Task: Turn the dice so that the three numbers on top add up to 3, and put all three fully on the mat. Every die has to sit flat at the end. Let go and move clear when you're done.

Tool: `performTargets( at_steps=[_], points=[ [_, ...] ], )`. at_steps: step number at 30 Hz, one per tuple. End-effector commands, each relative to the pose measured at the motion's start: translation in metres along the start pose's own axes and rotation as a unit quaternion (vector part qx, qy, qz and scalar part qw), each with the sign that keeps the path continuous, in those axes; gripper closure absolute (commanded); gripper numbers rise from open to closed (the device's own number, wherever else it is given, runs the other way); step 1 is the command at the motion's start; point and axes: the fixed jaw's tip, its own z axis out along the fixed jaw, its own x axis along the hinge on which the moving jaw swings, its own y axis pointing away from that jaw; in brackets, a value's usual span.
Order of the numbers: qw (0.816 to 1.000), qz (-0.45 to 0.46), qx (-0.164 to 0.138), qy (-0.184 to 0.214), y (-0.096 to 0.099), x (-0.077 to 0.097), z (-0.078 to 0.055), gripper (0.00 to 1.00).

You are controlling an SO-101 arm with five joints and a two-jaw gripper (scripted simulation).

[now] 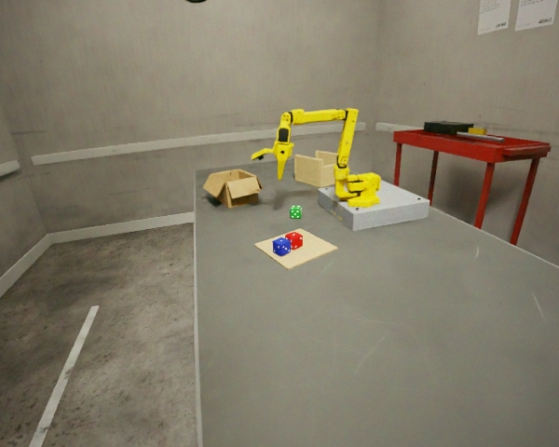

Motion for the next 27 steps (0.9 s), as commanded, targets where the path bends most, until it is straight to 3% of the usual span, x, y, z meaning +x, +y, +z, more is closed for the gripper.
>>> performTargets(
  at_steps=[1,22,27],
  points=[
    [0.999,0.037,-0.002,0.011,0.0026,-0.0028,0.0001,0.65],
    [0.996,0.082,-0.002,0.023,0.0039,-0.0044,0.0025,0.65],
    [0.996,0.082,-0.001,0.044,0.0041,-0.0012,0.0093,0.65]
  ],
)
